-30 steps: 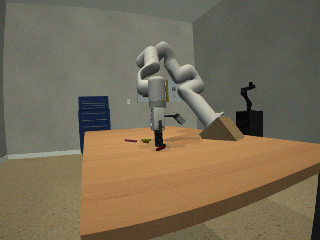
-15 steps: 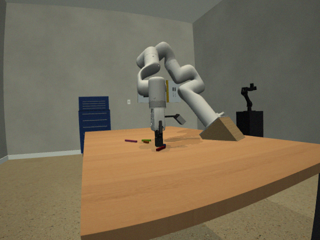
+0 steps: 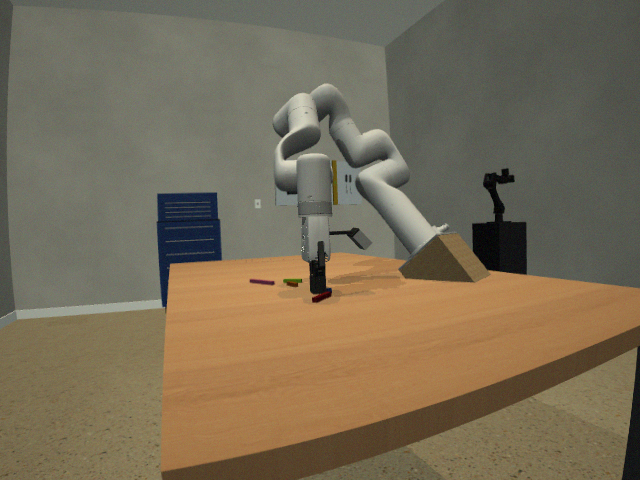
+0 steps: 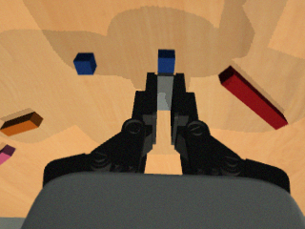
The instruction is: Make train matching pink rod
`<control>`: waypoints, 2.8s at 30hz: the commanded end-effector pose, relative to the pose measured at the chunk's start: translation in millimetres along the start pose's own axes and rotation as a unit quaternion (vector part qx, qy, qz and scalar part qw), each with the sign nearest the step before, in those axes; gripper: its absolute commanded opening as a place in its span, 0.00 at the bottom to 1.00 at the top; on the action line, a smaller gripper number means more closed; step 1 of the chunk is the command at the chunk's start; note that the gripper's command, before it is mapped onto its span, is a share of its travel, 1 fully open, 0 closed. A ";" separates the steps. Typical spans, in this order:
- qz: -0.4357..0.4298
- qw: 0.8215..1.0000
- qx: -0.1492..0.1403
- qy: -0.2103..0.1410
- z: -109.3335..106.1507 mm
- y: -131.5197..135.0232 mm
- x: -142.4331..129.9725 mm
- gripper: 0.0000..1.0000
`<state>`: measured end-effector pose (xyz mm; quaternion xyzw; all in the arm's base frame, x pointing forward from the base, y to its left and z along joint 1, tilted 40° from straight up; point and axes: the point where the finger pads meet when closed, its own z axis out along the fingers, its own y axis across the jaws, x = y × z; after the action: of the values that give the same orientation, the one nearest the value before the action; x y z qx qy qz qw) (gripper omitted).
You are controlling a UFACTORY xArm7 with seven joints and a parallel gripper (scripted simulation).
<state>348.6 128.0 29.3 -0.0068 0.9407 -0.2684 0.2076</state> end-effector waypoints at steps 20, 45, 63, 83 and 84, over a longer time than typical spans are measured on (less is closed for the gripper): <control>0.000 1.000 -0.001 -0.001 -0.9 1.2 -0.6 0.24; 0.000 1.000 -0.001 -0.001 -61.2 1.0 -0.5 0.24; 0.000 1.000 -0.001 -0.001 -90.9 1.0 -0.4 1.00; 0.020 1.000 -0.002 0.002 -90.0 -18.5 -8.1 1.00; 0.020 1.000 -0.002 0.002 -90.0 -18.5 -8.1 1.00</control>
<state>314.6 168.2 101.9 -0.0014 0.9407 -0.2674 0.2089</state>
